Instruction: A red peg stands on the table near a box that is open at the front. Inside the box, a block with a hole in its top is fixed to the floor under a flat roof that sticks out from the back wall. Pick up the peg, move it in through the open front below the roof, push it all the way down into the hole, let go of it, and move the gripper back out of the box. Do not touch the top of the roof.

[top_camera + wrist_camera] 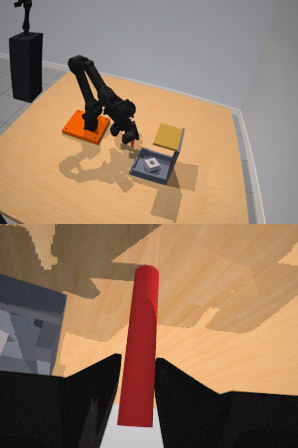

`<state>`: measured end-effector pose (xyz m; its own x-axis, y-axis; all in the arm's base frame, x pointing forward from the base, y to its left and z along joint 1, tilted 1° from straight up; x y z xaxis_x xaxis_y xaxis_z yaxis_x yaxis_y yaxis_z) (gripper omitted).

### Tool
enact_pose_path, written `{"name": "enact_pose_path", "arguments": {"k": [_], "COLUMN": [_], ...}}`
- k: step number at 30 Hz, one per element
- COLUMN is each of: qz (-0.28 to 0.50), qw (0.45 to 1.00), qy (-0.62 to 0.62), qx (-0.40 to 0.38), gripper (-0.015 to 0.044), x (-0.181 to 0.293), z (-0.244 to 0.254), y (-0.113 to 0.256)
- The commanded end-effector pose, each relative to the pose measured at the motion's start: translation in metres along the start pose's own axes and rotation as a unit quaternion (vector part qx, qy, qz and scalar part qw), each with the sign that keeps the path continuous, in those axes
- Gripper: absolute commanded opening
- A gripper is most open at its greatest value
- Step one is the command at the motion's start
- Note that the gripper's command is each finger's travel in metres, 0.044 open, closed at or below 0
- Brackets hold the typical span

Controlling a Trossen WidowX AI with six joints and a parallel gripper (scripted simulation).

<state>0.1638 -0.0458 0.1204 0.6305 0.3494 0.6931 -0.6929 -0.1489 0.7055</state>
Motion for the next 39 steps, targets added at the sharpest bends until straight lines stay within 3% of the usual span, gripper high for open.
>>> {"name": "enact_pose_path", "arguments": {"k": [1, 6, 39], "qz": [0.0, 0.0, 0.0], "qw": [1.0, 1.0, 1.0], "qy": [0.0, 0.0, -0.001], "qx": [0.0, 0.0, -0.002], "gripper": [0.003, 0.0, 0.0], "x": [0.0, 0.0, 0.036], "z": [0.0, 0.0, 0.008], "y": [0.0, 0.0, 0.036]}}
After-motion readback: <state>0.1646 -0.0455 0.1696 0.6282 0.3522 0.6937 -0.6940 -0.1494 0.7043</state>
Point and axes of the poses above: the point midway between the two fingers, 35 mm back from their tips, its own y axis back along the fingers, its own z axis across the jaws, x = y × z, the point moved 10 cm from there along y, back along the fingers, and after that the axes turned 12 degrees about y, right-handed, at the moved point
